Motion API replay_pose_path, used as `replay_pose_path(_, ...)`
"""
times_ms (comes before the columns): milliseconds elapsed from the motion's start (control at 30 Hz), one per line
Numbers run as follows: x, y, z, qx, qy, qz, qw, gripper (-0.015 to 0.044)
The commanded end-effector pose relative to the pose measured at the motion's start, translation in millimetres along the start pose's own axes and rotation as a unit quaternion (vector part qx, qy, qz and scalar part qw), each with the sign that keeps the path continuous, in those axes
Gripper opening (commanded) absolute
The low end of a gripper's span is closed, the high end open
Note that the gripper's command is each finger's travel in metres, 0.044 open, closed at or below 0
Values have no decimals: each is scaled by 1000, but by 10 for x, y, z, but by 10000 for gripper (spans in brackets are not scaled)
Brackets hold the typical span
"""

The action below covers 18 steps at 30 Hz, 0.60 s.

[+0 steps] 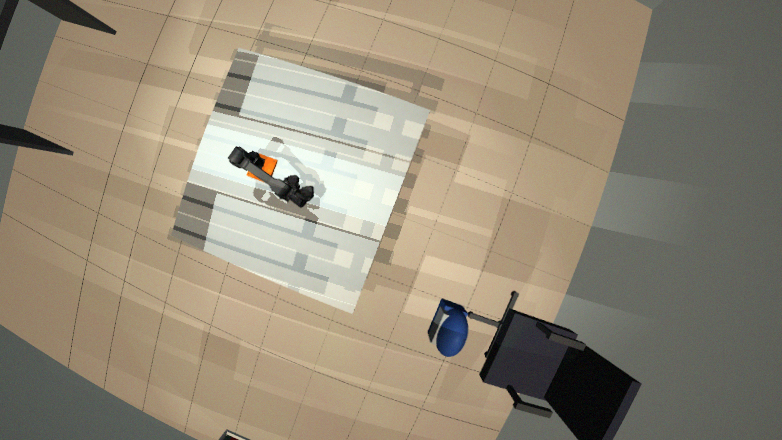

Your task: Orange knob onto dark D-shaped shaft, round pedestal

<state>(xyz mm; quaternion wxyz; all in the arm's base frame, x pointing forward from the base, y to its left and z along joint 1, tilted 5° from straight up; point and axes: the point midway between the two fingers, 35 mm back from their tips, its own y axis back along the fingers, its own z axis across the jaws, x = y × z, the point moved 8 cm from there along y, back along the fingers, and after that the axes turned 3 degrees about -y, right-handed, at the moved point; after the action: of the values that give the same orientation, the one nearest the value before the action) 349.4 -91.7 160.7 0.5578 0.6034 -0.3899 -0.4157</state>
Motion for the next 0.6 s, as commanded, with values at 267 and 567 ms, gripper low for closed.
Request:
replay_pose_path(267,5,-3,-1,0,2,3,1000,0)
replay_pose_path(567,1,35,5,0,-16,3,1000,0)
